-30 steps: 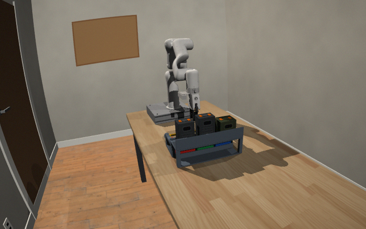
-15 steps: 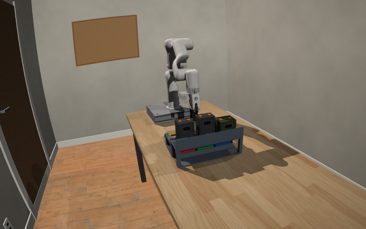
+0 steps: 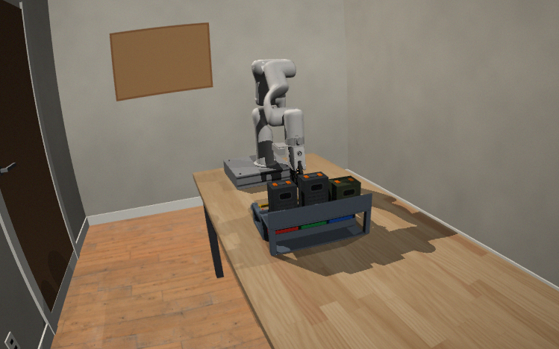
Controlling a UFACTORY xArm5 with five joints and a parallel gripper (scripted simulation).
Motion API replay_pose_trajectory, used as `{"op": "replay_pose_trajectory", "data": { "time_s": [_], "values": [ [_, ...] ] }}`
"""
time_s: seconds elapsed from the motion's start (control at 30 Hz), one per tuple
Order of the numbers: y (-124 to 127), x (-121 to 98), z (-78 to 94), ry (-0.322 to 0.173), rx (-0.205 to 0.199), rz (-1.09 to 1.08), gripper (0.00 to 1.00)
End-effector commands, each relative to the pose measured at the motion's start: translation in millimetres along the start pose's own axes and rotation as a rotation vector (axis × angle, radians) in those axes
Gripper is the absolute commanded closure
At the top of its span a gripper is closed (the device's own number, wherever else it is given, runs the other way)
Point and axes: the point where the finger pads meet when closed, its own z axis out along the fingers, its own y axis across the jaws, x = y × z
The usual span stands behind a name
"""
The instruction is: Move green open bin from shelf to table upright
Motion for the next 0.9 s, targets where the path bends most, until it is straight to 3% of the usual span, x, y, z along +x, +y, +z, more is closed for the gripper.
{"op": "replay_pose_trajectory", "data": {
  "time_s": [0.0,0.87],
  "values": [
    [-1.5,0.0,8.4,-0.004,0.004,0.0,0.52],
    [-1.6,-0.2,46.2,-0.004,0.004,0.0,0.52]
  ]
}}
